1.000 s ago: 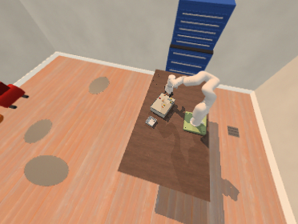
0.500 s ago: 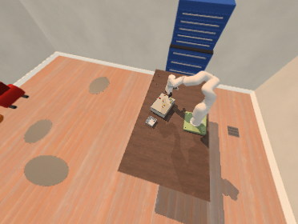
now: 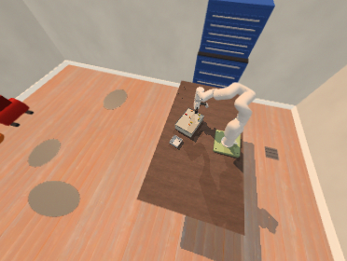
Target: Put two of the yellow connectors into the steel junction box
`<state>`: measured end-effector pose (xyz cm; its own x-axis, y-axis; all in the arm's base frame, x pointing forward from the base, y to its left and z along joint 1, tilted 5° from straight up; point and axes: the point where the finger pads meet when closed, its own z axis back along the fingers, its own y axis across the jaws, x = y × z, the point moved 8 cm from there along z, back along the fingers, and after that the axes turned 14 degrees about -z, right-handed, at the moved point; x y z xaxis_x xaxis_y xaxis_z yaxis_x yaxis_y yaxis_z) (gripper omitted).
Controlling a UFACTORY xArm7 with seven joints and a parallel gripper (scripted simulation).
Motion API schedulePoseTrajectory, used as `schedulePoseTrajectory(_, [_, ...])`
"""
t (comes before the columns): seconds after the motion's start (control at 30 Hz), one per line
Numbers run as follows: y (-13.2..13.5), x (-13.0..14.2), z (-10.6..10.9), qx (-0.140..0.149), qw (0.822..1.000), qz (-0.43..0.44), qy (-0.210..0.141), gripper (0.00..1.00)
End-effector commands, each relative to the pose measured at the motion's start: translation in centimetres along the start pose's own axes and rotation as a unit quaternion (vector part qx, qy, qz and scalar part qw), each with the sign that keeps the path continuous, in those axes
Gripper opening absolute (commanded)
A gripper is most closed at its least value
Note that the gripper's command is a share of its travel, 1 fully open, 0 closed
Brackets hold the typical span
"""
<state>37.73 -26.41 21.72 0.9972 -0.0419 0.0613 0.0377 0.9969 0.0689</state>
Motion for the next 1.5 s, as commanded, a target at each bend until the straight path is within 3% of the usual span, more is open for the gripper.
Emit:
schedulePoseTrajectory(0.0, [-0.07,0.14,0.15,-0.004,0.997,-0.078,0.002,1.0])
schedulePoseTrajectory(0.33, [-0.21,0.15,0.14,-0.004,0.972,-0.237,0.003,1.0])
schedulePoseTrajectory(0.4, [-0.21,0.15,0.14,-0.004,0.972,-0.237,0.003,1.0])
schedulePoseTrajectory(0.9, [-0.4,0.22,0.29,-0.004,0.885,-0.467,0.002,1.0])
schedulePoseTrajectory(0.97, [-0.4,0.22,0.29,-0.004,0.885,-0.467,0.002,1.0])
schedulePoseTrajectory(1.47, [-0.55,0.34,0.61,-0.005,0.745,-0.667,-0.001,1.0])
